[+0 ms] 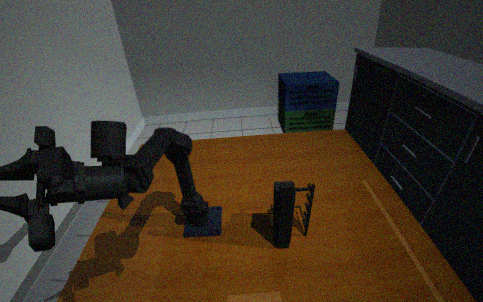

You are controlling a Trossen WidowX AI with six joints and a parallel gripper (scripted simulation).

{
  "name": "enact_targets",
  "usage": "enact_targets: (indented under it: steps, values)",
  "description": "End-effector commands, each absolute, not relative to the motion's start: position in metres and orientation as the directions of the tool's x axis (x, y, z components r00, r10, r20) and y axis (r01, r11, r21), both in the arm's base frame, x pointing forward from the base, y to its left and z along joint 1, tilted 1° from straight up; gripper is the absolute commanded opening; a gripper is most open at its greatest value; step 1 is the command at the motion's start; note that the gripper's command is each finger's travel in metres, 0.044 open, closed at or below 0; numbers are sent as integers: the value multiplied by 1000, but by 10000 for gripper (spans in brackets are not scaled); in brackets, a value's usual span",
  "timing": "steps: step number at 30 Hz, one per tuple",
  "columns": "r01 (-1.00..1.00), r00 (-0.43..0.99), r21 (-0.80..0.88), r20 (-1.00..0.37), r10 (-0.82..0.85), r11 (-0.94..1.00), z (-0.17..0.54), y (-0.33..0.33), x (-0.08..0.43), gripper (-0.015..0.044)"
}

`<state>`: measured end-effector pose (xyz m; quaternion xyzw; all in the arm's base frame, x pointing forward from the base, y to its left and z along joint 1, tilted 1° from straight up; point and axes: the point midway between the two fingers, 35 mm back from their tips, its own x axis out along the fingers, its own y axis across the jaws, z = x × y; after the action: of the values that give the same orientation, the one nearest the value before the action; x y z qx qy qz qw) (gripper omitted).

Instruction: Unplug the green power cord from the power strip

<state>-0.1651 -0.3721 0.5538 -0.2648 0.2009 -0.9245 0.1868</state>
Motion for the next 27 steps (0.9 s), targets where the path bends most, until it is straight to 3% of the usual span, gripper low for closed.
enact_targets:
  steps: [1,14,27]
  values:
    - [349,-723,-504,392,-570,-790,547,-392,-130,160]
    - [635,-415,-596,274,-868,-492,517,-430,0,160]
    - [738,11,-674,86,-996,-49,471,-415,151,160]
